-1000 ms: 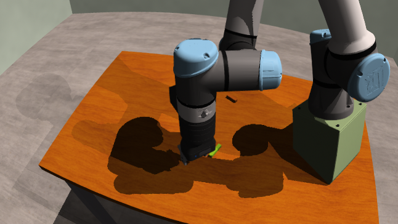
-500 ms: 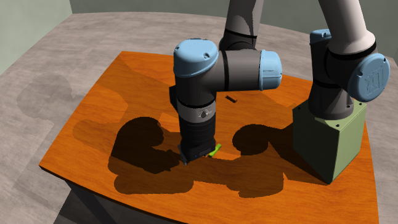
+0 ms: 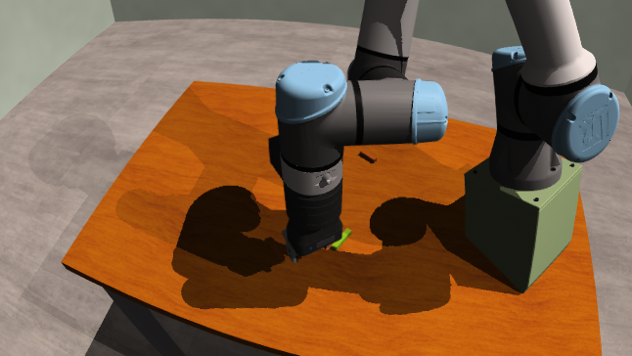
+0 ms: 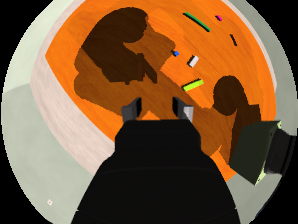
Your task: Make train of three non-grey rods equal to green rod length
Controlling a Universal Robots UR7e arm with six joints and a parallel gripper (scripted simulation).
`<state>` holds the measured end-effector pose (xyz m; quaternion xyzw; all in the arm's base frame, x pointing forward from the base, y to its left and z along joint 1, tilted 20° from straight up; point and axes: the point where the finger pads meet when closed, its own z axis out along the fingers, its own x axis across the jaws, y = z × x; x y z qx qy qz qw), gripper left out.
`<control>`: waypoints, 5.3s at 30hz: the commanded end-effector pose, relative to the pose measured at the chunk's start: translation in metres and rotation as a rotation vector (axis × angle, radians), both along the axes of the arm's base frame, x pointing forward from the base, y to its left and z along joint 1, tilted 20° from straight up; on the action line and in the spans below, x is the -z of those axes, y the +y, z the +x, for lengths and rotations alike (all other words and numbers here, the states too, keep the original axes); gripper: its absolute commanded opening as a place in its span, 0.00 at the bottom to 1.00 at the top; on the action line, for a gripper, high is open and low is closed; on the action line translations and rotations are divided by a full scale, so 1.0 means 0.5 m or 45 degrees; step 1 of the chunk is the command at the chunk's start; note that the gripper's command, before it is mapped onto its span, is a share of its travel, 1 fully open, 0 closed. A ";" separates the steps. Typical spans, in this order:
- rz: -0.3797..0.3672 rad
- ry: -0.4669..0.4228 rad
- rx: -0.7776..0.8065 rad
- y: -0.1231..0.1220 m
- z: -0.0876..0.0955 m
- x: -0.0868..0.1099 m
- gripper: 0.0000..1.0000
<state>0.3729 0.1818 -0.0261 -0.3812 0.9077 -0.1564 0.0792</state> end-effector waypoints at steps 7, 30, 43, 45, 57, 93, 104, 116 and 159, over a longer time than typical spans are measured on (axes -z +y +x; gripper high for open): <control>0.012 -0.009 0.038 -0.006 0.007 -0.003 1.00; 0.259 -0.201 0.905 -0.165 0.132 -0.068 1.00; 0.394 -0.319 1.393 -0.269 0.185 -0.109 1.00; 0.416 -0.340 1.471 -0.287 0.192 -0.116 1.00; 0.515 -0.435 1.830 -0.370 0.220 -0.149 1.00; 0.528 -0.448 1.876 -0.381 0.223 -0.154 1.00; 0.528 -0.448 1.876 -0.381 0.223 -0.154 1.00; 0.528 -0.448 1.876 -0.381 0.223 -0.154 1.00; 0.629 -0.530 2.244 -0.472 0.227 -0.173 1.00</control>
